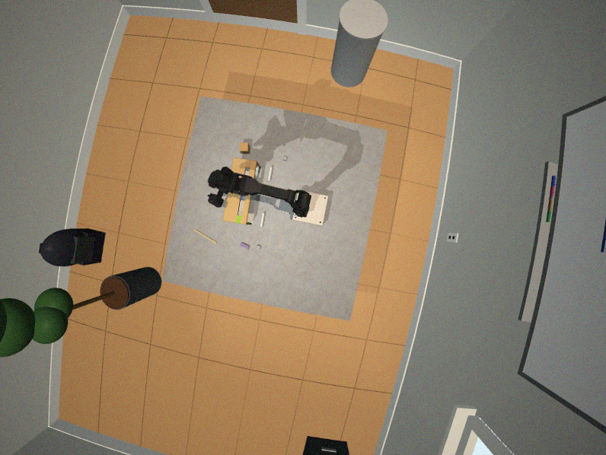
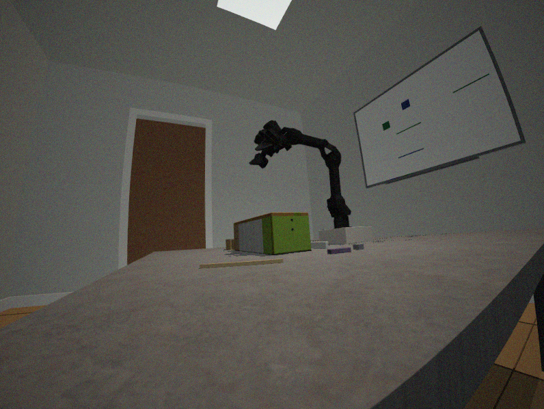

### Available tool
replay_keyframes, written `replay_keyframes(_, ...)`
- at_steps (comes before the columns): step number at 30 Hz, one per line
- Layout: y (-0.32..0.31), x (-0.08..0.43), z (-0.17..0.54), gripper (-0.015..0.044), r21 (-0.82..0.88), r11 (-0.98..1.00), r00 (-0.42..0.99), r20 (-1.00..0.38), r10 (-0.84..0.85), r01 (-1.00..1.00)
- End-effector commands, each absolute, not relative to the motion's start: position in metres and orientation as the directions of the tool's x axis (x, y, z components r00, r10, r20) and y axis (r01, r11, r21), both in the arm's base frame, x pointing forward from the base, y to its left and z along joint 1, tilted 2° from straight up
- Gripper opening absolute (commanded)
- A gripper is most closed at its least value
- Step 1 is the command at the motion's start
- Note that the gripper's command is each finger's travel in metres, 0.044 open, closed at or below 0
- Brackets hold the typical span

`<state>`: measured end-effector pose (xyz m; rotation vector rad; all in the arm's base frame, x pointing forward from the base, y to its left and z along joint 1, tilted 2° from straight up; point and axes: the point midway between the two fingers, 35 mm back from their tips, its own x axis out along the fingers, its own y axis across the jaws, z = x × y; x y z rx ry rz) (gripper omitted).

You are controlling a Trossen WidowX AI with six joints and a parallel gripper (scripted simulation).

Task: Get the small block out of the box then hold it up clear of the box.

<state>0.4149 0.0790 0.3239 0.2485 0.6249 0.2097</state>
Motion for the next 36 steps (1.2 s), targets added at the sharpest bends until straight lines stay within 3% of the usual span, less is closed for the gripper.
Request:
replay_keyframes(1, 0.055, 0.411, 0.261, 0.04, 0.425, 0.891, 0.64, -0.731, 0.235, 0.158)
replay_keyframes(7, 0.018, 0.38, 0.18, 0.04, 0.387, 0.641, 0.321, -0.92, 0.224, 0.663)
replay_keyframes(11, -0.001, 0.348, 0.142, 0.04, 0.184, 0.385, 0.086, -0.962, 0.26, 0.904)
replay_keyframes(14, -0.01, 0.327, 0.125, 0.04, 0.018, 0.218, -0.049, -0.954, 0.297, 0.976)
replay_keyframes(36, -0.011, 0.328, 0.111, 0.04, 0.006, 0.207, -0.057, -0.952, 0.3, 0.978)
